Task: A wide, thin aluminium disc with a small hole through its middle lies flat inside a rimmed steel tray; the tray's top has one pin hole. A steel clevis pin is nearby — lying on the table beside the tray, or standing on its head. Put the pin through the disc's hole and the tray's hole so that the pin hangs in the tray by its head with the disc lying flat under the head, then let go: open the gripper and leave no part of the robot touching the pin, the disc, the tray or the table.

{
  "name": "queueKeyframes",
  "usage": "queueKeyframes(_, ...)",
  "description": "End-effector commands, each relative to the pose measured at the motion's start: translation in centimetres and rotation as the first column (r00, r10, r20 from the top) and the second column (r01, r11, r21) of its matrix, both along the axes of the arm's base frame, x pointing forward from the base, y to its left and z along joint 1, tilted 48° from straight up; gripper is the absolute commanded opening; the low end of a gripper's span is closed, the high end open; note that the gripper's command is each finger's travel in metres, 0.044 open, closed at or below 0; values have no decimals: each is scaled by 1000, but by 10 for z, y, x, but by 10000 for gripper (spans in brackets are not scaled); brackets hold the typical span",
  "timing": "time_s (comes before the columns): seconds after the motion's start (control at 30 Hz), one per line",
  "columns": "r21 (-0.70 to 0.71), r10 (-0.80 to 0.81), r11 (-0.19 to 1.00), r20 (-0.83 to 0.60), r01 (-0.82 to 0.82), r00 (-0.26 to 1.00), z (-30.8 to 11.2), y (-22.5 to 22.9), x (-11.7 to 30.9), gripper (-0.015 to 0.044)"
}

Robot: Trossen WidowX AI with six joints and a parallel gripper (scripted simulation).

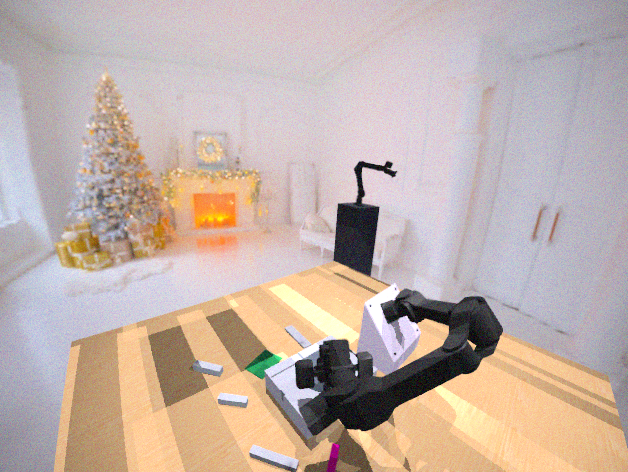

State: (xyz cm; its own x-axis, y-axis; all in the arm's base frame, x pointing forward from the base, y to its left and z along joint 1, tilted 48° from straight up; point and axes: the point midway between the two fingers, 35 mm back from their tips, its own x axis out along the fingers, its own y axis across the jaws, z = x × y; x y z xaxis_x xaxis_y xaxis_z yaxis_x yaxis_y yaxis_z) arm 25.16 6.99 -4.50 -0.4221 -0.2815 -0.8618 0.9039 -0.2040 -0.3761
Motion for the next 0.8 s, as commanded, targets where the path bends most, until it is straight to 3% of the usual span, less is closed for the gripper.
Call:
queueKeyframes(0.0,2,4,1000,6,-4,1000,0,0,3,0)
queueKeyframes(0.77,2,4,1000,6,-4,1000,-1,1,7,0)
